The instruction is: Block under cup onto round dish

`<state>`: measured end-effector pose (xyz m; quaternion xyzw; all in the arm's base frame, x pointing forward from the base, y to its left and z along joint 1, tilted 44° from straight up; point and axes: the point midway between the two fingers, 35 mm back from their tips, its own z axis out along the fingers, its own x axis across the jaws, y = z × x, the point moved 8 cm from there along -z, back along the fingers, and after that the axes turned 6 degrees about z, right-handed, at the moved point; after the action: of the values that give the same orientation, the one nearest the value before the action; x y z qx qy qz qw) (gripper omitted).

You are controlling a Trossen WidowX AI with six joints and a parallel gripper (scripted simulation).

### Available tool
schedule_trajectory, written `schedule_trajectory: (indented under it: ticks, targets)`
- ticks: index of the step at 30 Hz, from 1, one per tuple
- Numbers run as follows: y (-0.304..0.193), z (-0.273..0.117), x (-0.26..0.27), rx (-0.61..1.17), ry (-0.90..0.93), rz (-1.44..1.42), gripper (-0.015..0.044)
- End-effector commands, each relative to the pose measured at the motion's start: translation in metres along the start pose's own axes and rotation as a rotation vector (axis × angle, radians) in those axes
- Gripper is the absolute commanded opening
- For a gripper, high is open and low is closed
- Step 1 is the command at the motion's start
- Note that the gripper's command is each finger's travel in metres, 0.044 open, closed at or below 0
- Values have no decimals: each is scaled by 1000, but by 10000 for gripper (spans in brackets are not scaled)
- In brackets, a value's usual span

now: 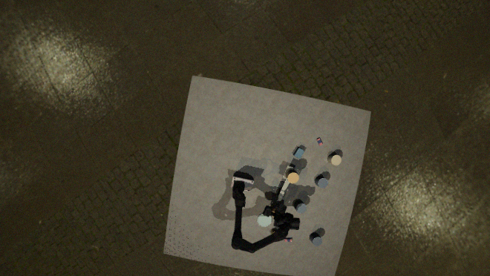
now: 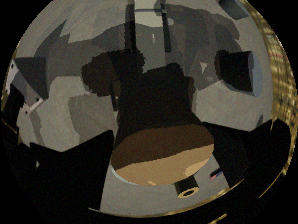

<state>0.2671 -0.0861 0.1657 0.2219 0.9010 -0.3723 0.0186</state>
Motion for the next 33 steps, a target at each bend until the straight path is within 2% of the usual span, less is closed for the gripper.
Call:
schedule_trajectory:
  ticks: [1,4,12,24,33]
  targets:
    - [0,4,1,4,-1,-7,440]
    - [0,4,1,4,-1,-7,361]
    - [0,4,1,4,-1,-7,308]
    - [1,-7,0,-2,-9,-15,0]
    - [1,-19,-1,-7,-17,-24,0]
